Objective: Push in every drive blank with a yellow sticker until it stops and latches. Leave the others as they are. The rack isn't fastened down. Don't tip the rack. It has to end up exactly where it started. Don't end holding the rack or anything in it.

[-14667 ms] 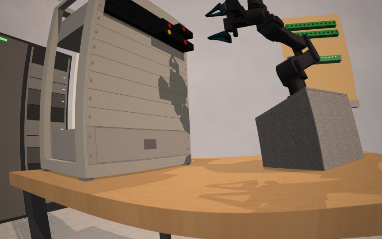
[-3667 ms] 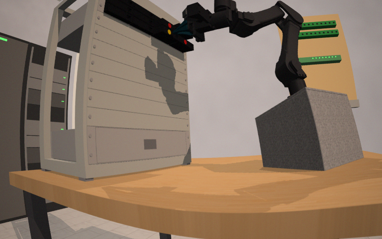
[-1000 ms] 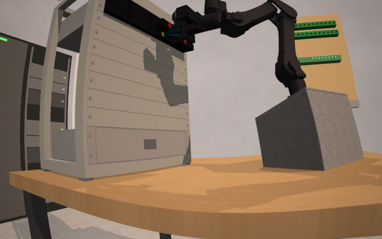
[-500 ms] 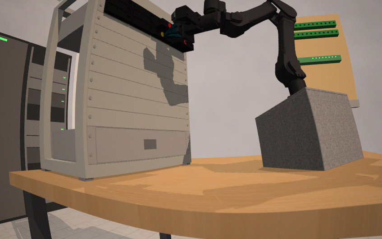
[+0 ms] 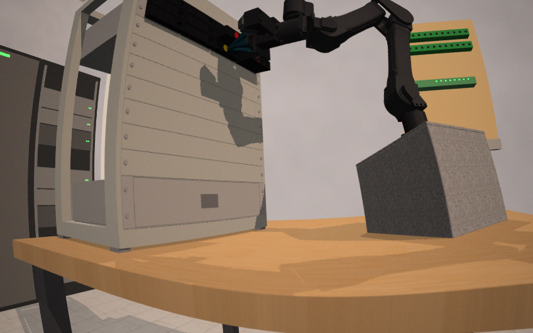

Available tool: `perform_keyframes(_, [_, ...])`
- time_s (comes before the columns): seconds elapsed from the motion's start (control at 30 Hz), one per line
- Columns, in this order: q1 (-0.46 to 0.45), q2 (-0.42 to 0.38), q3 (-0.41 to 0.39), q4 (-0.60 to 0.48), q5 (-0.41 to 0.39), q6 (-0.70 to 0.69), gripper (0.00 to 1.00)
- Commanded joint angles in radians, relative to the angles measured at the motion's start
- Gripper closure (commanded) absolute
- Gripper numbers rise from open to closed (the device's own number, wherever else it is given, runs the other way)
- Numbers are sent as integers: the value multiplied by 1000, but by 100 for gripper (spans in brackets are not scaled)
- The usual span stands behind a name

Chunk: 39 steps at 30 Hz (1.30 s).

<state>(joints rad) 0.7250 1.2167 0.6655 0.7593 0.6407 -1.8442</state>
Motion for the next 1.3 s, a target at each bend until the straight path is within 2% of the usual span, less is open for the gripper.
perform_keyframes(0.0, [-14,21,32,-20,-19,12,100])
perform_keyframes(1.03, [-23,31,41,-20,-28,14,100])
perform_keyframes(1.07, [-15,19,38,-20,-25,13,100])
perform_keyframes(1.1, [4,-14,-6,-20,-21,11,100])
perform_keyframes(1.27, [47,-69,-58,-19,32,-13,100])
